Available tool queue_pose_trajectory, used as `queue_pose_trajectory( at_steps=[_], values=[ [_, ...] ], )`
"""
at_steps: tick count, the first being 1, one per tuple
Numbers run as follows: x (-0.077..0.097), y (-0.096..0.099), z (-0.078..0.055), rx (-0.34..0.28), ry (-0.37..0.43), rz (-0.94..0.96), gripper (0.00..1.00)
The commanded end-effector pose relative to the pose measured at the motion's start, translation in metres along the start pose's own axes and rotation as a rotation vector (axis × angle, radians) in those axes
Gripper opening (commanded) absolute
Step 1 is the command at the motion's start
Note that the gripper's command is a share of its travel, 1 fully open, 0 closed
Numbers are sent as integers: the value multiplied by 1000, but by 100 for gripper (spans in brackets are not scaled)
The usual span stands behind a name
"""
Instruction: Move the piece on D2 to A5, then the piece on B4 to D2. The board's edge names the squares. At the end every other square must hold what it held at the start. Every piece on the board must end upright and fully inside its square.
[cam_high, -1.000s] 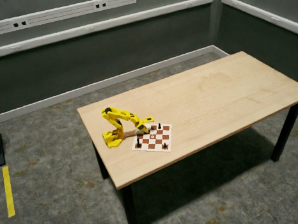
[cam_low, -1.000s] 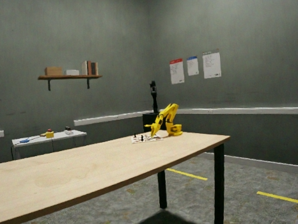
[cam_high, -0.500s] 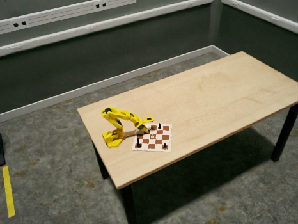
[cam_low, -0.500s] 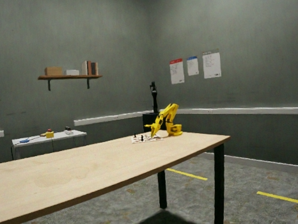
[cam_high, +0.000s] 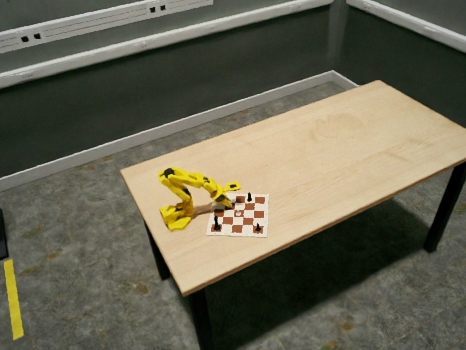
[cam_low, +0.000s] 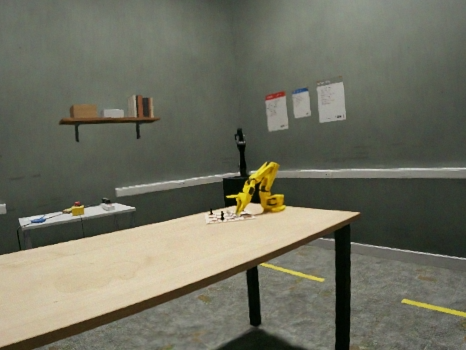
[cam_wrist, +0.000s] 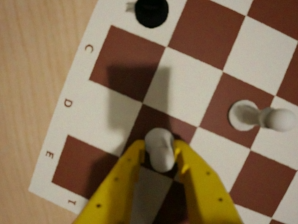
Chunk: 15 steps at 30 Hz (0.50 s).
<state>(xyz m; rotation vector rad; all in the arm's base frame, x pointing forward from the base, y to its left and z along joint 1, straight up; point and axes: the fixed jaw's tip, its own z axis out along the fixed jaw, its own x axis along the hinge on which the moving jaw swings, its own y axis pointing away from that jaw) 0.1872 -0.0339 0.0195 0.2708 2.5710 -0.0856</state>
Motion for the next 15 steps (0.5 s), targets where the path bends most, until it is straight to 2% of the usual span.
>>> queue_pose_trajectory(
  at_steps=[1,15],
  values=[
    [5,2,1,-6,16,1,9],
    [5,1,0,-3,16,5,9]
  ],
)
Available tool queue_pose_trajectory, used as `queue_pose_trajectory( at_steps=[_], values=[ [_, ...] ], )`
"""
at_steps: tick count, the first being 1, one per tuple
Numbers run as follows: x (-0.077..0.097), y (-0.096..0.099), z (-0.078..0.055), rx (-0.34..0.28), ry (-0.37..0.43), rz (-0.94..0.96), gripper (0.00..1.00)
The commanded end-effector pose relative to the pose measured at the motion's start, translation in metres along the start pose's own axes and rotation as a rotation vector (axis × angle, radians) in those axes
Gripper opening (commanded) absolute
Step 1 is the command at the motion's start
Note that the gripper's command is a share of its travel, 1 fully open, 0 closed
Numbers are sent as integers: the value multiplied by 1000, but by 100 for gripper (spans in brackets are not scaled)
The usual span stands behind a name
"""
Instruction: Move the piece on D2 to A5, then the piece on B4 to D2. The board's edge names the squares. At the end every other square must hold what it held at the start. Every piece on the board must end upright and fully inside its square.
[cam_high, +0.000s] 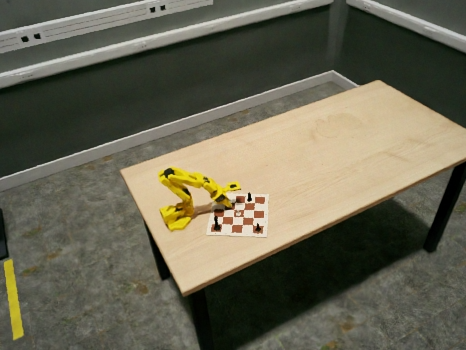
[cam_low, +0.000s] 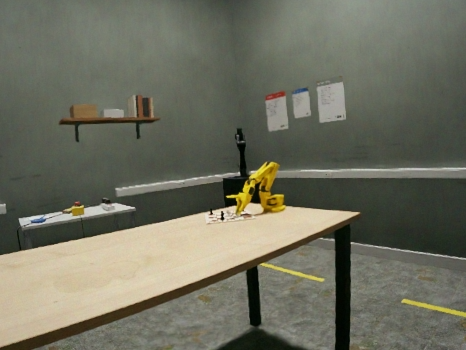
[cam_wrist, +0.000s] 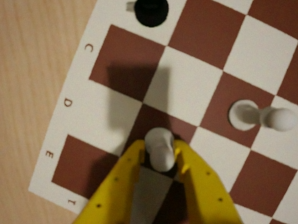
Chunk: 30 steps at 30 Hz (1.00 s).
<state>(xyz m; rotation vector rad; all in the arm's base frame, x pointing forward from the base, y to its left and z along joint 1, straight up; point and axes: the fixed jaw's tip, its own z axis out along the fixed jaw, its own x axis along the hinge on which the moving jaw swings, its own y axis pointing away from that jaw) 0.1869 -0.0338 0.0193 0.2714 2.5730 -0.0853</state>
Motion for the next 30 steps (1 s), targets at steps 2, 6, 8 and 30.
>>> queue_pose_trajectory(
  at_steps=[2,6,8,30],
  values=[
    [4,1,0,-3,14,5,9],
    [4,1,-1,-3,14,5,9],
    [4,1,-1,-3,14,5,9],
    [-14,1,-31,-3,13,5,9]
  ],
)
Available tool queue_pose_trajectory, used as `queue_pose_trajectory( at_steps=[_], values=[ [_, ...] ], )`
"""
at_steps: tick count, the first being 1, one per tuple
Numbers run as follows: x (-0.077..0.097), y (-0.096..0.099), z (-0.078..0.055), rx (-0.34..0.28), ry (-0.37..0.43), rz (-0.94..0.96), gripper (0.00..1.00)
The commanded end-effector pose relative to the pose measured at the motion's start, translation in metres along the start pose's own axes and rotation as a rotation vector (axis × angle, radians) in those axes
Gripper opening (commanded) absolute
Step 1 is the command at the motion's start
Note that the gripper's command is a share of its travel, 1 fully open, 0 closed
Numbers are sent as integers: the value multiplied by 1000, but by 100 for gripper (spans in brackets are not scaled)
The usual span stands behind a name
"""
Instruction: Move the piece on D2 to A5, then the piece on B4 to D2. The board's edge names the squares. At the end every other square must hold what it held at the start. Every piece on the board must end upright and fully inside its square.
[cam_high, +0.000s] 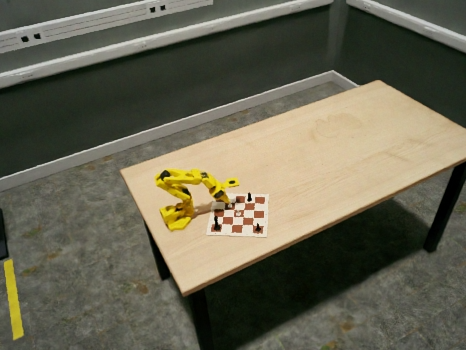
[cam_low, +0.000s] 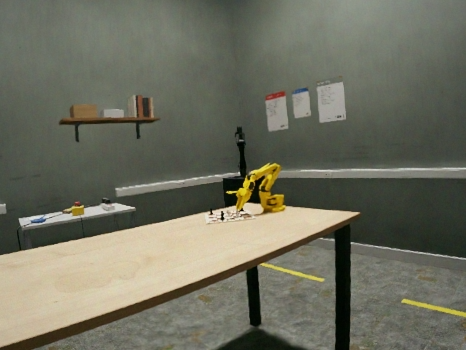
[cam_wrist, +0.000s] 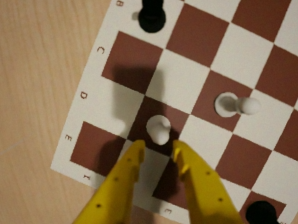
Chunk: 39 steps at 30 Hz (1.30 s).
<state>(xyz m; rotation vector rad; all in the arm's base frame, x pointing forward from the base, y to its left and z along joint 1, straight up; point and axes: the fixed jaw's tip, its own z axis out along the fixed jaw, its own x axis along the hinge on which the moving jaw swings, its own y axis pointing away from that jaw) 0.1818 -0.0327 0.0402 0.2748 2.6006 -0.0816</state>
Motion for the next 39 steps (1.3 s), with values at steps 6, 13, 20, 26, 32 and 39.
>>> queue_pose_trajectory(
  at_steps=[6,13,20,26,32,39],
  values=[
    [-13,1,-20,-3,-15,4,9],
    [-20,1,-33,-3,-15,4,9],
    [-23,1,-39,-3,-15,4,9],
    [-24,1,-41,-3,-15,4,9],
    [-25,2,-41,-8,-12,-4,10],
    [-25,17,-43,-47,7,-74,12]
  ],
)
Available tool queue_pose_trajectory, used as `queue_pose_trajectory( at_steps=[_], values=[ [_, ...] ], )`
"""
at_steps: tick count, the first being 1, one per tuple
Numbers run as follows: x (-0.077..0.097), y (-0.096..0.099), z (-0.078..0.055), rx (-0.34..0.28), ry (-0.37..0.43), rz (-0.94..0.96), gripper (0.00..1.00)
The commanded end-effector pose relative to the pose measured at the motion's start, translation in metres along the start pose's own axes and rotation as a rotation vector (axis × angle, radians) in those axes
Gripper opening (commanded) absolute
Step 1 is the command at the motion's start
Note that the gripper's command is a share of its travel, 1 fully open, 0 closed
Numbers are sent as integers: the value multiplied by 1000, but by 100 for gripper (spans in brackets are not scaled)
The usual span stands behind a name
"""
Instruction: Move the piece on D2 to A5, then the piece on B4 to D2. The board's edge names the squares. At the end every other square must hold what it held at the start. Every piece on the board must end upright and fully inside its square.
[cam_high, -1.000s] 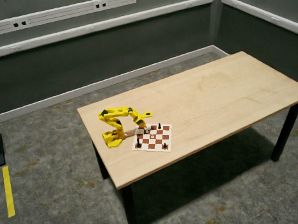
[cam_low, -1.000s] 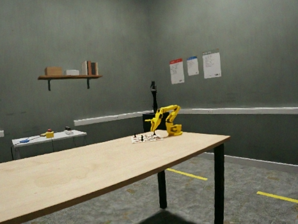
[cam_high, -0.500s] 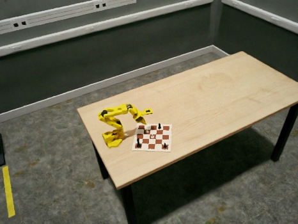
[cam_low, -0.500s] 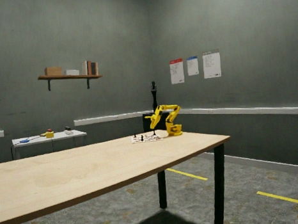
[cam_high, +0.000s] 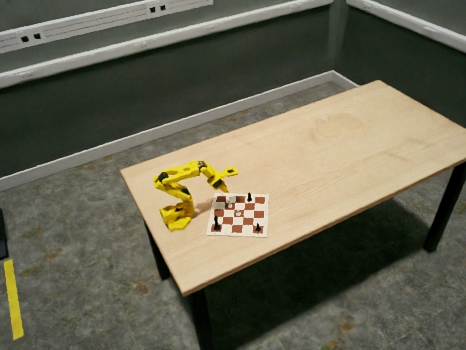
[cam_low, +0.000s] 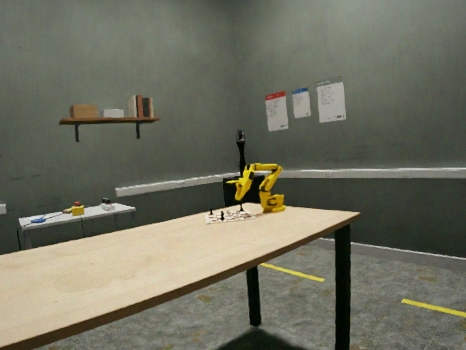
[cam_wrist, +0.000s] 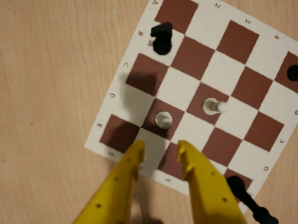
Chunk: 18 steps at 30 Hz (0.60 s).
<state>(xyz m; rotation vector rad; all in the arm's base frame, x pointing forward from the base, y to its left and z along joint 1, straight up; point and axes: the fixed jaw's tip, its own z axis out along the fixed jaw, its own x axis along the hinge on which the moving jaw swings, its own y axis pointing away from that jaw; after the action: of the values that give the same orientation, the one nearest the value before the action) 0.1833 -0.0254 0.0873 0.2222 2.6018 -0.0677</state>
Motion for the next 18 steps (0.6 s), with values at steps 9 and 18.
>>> queue_pose_trajectory(
  at_steps=[9,18],
  values=[
    [5,75,-15,-191,95,-368,22],
    [30,130,-35,-320,168,-689,32]
  ],
)
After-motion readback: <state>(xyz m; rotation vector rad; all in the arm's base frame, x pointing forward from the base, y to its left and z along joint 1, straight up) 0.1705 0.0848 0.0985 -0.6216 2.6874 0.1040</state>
